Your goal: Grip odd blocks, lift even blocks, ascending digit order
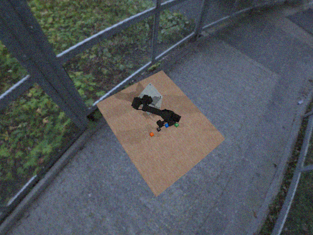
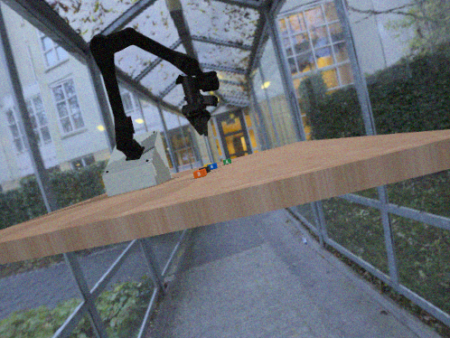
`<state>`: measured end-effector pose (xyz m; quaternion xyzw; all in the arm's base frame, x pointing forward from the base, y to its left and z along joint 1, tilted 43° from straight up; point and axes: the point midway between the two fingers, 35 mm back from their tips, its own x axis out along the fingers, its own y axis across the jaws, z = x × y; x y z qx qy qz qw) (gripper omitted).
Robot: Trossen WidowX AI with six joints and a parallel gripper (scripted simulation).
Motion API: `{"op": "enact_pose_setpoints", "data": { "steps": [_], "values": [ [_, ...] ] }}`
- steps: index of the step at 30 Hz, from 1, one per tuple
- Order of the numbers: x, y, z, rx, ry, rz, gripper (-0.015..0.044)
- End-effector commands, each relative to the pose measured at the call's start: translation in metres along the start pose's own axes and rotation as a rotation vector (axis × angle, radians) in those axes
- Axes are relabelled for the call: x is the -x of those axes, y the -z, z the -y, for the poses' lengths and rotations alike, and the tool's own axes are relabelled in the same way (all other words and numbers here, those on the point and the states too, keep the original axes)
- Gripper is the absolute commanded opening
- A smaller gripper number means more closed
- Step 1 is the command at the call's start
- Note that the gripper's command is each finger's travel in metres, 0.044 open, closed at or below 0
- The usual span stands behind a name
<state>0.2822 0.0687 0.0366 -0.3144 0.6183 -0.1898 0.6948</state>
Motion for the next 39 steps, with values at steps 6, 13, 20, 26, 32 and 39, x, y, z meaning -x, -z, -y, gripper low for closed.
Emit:
{"op": "enact_pose_setpoints", "data": {
  "steps": [6,13,20,26,32,39],
  "values": [
    [-0.003,0.002,-0.041,0.015,0.004,-0.008,0.04],
    [-0.003,0.002,-0.041,0.015,0.004,-0.008,0.04],
    [-0.003,0.002,-0.041,0.015,0.004,-0.008,0.04],
    [-0.001,-0.009,-0.057,0.014,0.002,-0.008,0.04],
    [-0.002,-0.038,-0.122,0.012,-0.002,-0.005,0.04],
    [-0.002,-0.039,-0.125,0.012,-0.002,-0.005,0.04]
  ]
}}
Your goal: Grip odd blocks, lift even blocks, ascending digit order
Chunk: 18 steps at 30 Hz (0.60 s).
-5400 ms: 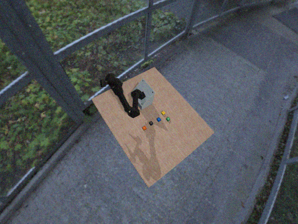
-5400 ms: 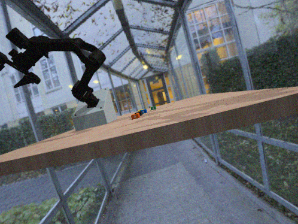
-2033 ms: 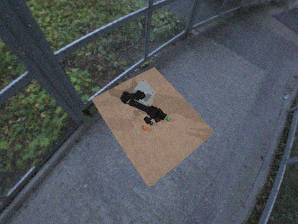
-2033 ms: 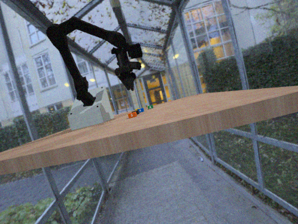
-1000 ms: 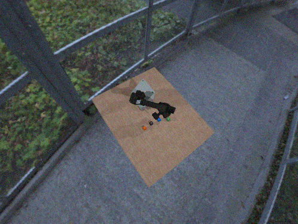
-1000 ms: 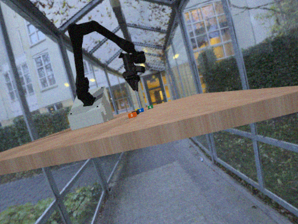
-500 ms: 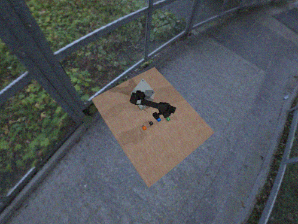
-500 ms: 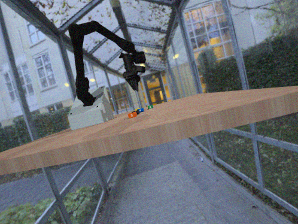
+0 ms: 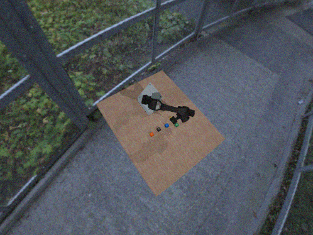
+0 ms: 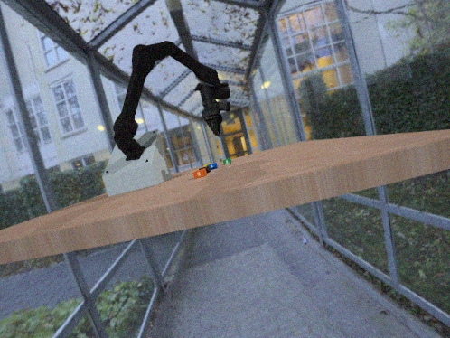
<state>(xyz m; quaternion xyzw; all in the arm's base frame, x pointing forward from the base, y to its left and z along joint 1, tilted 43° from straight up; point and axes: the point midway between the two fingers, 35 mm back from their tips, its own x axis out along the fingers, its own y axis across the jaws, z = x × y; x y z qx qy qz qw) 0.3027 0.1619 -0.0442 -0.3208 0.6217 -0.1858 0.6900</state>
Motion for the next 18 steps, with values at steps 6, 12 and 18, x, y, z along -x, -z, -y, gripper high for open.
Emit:
{"op": "enact_pose_setpoints", "data": {
  "steps": [6,12,18],
  "values": [
    [0.0005,-0.0029,-0.0047,-0.007,-0.004,0.0,0.04],
    [0.0005,-0.0029,-0.0047,-0.007,-0.004,0.0,0.04],
    [0.001,0.0046,-0.0072,-0.006,-0.005,0.0,0.04]
  ]
}}
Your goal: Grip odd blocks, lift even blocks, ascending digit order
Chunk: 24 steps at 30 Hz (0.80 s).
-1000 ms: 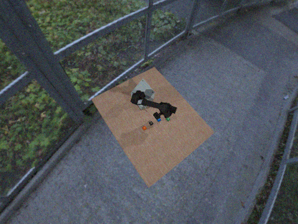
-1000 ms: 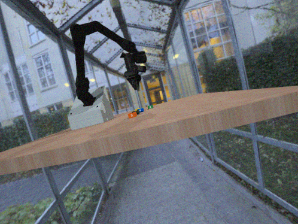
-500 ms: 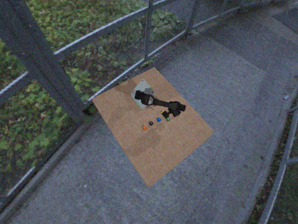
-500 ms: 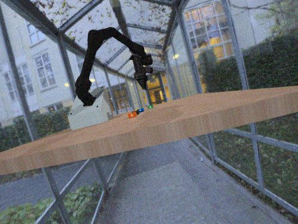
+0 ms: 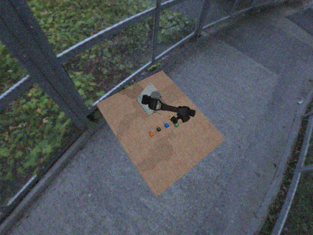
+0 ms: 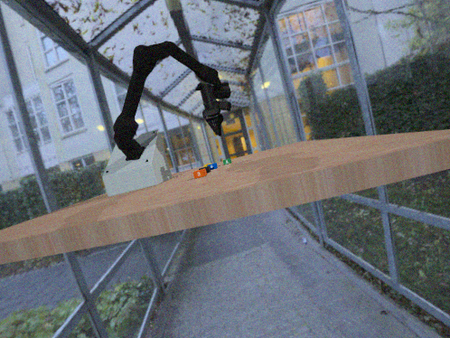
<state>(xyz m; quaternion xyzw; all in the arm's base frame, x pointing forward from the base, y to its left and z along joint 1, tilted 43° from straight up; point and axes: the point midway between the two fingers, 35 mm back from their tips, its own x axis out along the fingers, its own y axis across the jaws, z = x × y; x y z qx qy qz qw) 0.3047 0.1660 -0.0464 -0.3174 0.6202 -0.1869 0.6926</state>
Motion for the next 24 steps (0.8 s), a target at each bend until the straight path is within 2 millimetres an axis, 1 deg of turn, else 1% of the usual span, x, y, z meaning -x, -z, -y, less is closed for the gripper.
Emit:
{"op": "enact_pose_setpoints", "data": {
  "steps": [1,4,6,24],
  "values": [
    [0.001,0.017,-0.006,0.003,-0.003,-0.003,0.04],
    [0.001,0.054,-0.013,0.004,-0.004,-0.005,0.04],
    [0.0,0.07,-0.015,0.005,-0.003,-0.006,0.04],
    [0.0,0.072,-0.015,0.005,-0.003,-0.006,0.04]
  ]
}}
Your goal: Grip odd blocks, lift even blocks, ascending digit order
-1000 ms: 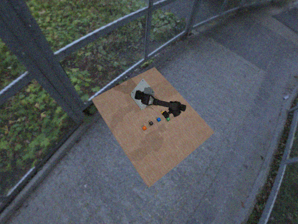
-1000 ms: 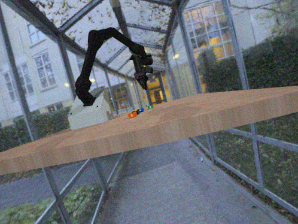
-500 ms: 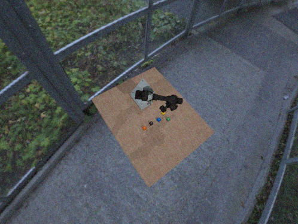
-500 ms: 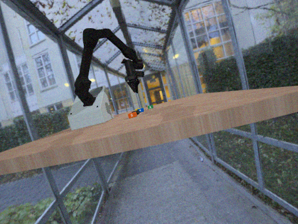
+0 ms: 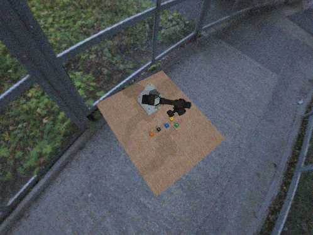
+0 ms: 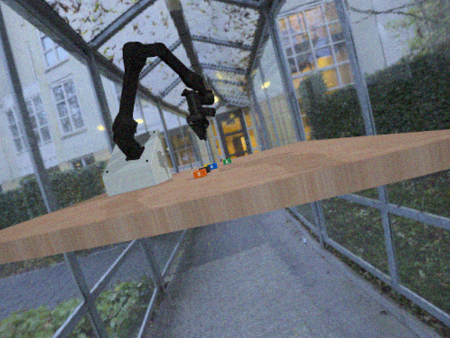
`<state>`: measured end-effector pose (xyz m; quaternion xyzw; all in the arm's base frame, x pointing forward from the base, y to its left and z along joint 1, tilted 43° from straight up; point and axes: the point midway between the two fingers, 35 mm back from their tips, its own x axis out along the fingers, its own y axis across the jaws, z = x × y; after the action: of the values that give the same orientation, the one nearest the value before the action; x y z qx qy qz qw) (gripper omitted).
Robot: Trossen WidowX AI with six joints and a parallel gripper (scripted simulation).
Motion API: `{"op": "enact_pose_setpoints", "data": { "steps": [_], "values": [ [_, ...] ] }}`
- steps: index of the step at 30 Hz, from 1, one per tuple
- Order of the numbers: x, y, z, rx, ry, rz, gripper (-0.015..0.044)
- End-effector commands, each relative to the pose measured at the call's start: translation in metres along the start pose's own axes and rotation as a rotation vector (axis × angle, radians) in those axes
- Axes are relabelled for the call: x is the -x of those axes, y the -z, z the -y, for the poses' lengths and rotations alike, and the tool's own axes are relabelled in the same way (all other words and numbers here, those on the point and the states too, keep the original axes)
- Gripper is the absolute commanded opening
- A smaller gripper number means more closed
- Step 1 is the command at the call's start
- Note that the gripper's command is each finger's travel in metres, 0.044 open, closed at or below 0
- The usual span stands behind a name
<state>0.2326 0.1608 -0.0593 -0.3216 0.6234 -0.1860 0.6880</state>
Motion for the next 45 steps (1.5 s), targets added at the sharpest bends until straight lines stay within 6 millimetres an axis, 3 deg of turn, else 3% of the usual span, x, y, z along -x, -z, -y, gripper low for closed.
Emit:
{"op": "enact_pose_setpoints", "data": {
  "steps": [1,4,6,10,14,20,22,31,37,45],
  "values": [
    [0.001,0.0,0.0,-0.006,-0.006,0.002,0.04],
    [0.002,-0.001,0.002,-0.006,-0.008,0.002,0.04],
    [0.004,-0.011,0.023,-0.002,-0.02,0.001,0.04],
    [0.008,-0.032,0.091,0.003,-0.042,0.005,0.04],
    [0.007,-0.037,0.154,0.003,-0.042,0.01,0.04],
    [0.003,-0.017,0.25,-0.003,-0.007,0.007,0.04],
    [0.001,-0.007,0.273,-0.005,0.008,0.002,0.04],
    [-0.001,-0.005,0.277,-0.005,0.011,0.001,0.04],
    [-0.077,-0.005,0.279,-0.005,0.015,0.001,0.04],
    [-0.08,-0.004,0.279,-0.005,0.016,0.001,0.04]
  ]
}}
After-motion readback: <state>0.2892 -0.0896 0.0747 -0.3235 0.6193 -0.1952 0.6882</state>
